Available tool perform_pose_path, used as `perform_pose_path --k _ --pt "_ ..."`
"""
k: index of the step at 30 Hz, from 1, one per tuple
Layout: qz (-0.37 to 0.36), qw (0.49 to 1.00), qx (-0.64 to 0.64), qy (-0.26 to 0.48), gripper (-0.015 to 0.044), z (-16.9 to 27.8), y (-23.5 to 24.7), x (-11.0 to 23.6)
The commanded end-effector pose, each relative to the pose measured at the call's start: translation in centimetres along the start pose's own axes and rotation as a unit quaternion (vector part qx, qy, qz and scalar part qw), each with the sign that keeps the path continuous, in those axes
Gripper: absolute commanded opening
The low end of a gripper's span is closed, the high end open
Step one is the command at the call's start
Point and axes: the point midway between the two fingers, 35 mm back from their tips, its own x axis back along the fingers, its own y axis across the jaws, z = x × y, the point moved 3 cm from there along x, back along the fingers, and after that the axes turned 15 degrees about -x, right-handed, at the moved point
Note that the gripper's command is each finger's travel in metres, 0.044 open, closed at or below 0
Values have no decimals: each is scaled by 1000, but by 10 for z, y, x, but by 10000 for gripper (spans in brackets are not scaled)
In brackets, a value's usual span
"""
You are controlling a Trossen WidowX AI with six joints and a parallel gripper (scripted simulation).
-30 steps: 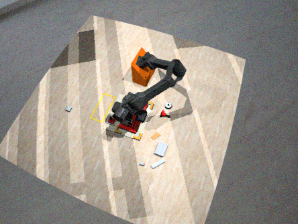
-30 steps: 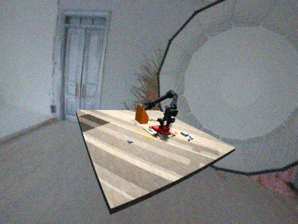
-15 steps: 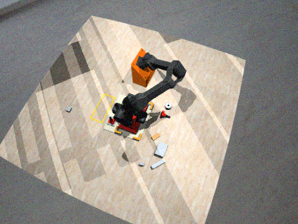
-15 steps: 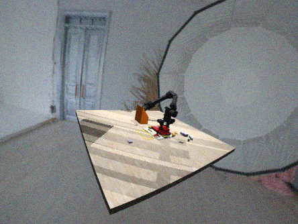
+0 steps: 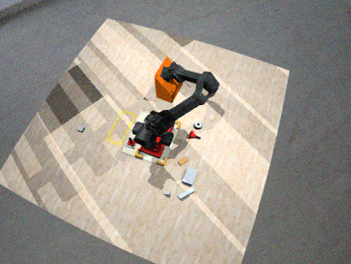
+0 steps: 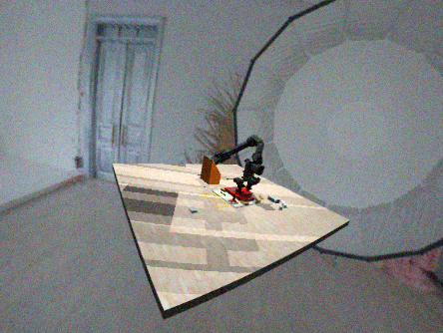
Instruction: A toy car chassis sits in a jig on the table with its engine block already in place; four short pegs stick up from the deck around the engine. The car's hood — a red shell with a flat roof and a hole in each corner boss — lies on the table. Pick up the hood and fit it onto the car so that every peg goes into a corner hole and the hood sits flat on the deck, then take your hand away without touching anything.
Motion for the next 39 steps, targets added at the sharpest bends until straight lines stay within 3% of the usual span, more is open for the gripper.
perform_pose_path --k 1,22,39 --pt "-2 1000 -3 0 0 0 0 -1" --pt "0 1000 1 0 0 0 0 -6" --pt "0 1000 1 0 440 0 0 -6"
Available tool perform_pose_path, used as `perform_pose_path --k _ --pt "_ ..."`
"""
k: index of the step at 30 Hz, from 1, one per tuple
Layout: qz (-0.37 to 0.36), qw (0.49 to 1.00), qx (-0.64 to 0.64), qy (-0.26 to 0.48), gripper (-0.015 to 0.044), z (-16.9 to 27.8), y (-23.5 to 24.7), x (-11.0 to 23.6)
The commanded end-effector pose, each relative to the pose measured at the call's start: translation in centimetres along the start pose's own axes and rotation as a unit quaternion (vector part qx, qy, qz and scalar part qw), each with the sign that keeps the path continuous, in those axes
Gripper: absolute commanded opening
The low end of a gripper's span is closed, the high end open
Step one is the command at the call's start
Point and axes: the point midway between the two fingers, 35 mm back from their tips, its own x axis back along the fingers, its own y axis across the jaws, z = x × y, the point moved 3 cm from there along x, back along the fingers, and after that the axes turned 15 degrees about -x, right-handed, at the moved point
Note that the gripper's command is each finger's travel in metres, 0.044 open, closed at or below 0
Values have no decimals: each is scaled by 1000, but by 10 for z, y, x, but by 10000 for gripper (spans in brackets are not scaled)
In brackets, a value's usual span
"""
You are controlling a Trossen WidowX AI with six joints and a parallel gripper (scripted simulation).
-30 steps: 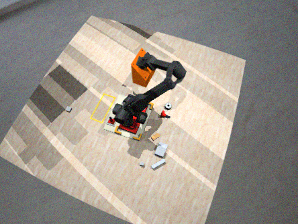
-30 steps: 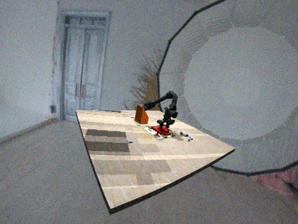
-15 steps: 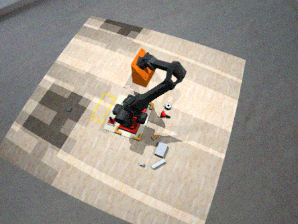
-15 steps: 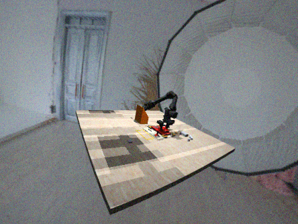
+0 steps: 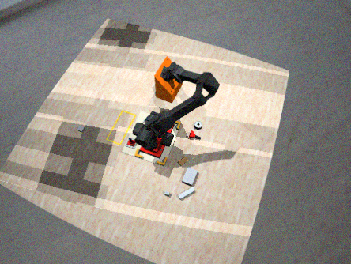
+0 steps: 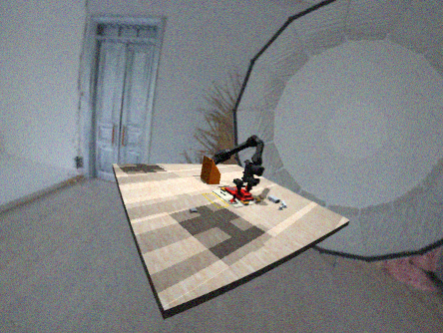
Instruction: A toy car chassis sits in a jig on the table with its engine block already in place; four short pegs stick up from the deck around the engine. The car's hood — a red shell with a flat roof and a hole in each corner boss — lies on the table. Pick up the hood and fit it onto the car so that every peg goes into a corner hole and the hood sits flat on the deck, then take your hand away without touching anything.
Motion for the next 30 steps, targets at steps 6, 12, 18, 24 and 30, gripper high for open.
perform_pose_path --k 6,12,18,24,30 --pt "2 1000 0 0 440 -2 -1 23" --pt "1 1000 0 1 440 -1 -1 70" --pt "1 1000 0 1 440 -1 -1 72" --pt "1 1000 0 1 440 -1 -1 72" --pt "1 1000 0 1 440 -1 -1 72"
